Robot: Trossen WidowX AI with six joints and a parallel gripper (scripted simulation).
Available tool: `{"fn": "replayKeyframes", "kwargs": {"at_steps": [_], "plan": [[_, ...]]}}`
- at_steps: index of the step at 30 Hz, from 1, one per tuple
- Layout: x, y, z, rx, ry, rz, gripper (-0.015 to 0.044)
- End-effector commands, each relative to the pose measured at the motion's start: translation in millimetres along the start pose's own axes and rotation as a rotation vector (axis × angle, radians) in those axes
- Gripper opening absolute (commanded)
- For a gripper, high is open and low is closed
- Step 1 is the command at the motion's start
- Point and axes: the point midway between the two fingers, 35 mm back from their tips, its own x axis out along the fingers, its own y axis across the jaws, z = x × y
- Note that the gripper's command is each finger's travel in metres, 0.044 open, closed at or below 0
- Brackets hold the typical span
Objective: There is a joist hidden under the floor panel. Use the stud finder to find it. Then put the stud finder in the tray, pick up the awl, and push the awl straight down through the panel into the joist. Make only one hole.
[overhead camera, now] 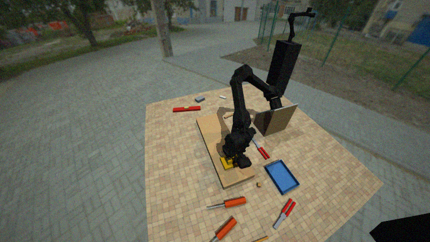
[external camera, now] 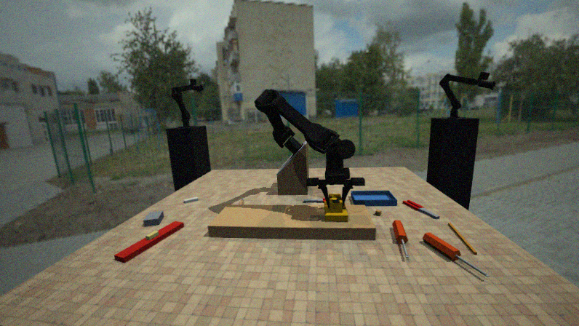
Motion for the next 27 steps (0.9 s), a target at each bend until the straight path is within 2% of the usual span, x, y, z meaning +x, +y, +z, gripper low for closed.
{"fn": "replayKeyframes", "kwargs": {"at_steps": [1, 15, 27], "plan": [[0.2, 11.7, 0.2, 0.004, 0.000, 0.004, 0.0000], [-0.9, 51.6, 0.8, 0.006, -0.001, 0.007, 0.0000], [-0.9, 49.4, 0.8, 0.006, -0.001, 0.007, 0.0000]]}}
